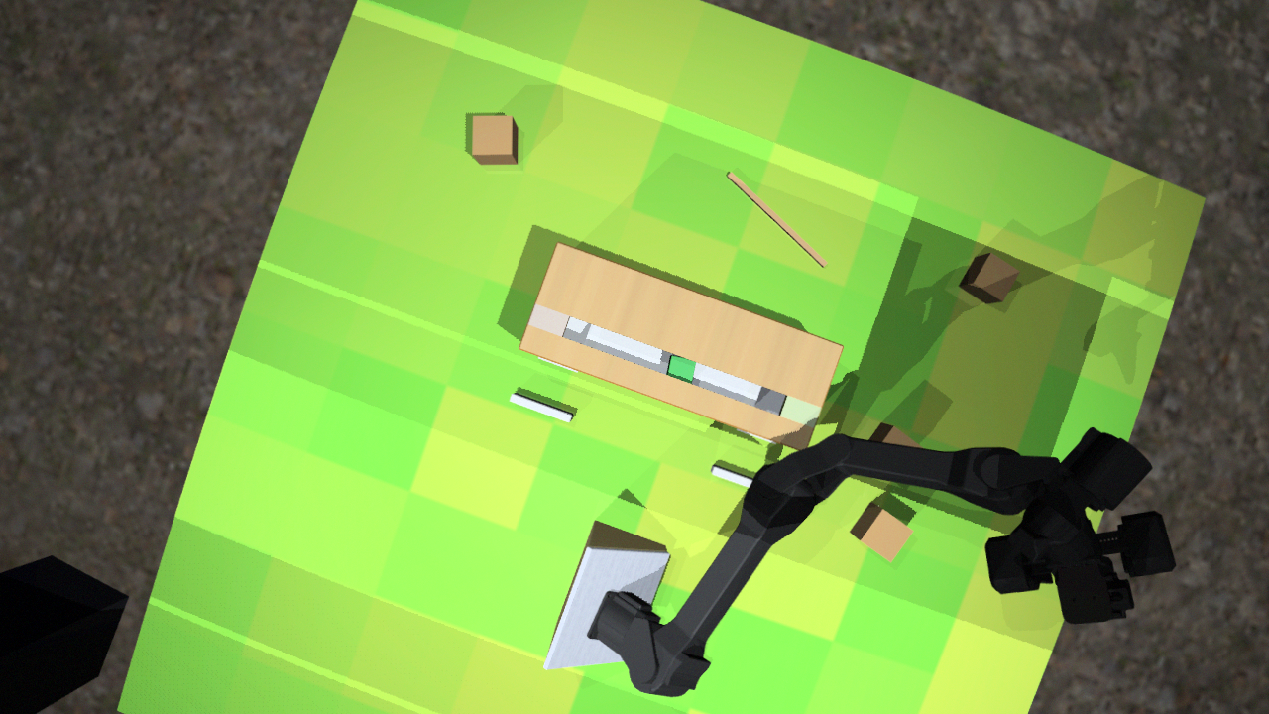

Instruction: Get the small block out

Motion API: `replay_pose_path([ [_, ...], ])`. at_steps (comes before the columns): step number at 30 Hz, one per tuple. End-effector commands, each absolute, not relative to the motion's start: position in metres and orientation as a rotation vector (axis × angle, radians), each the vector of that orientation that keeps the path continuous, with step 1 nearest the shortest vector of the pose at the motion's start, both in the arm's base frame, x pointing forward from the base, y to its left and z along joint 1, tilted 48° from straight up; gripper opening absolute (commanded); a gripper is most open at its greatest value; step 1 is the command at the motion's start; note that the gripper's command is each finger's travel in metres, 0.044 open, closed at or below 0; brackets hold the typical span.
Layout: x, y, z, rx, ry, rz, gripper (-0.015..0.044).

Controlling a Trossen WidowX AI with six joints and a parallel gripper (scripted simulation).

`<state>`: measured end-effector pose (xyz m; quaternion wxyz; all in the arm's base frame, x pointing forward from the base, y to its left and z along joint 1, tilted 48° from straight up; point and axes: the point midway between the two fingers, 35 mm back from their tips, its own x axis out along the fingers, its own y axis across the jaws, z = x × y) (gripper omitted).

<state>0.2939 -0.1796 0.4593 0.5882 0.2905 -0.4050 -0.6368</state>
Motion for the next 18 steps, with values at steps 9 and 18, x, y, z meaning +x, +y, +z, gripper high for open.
replay_pose_path([
  [9,0.184,-0.208,0.512,0.520,-1.233,-1.618,0.0400],
  [18,0.062,-0.188,0.557,0.275,-1.605,-1.723,0.0400],
])
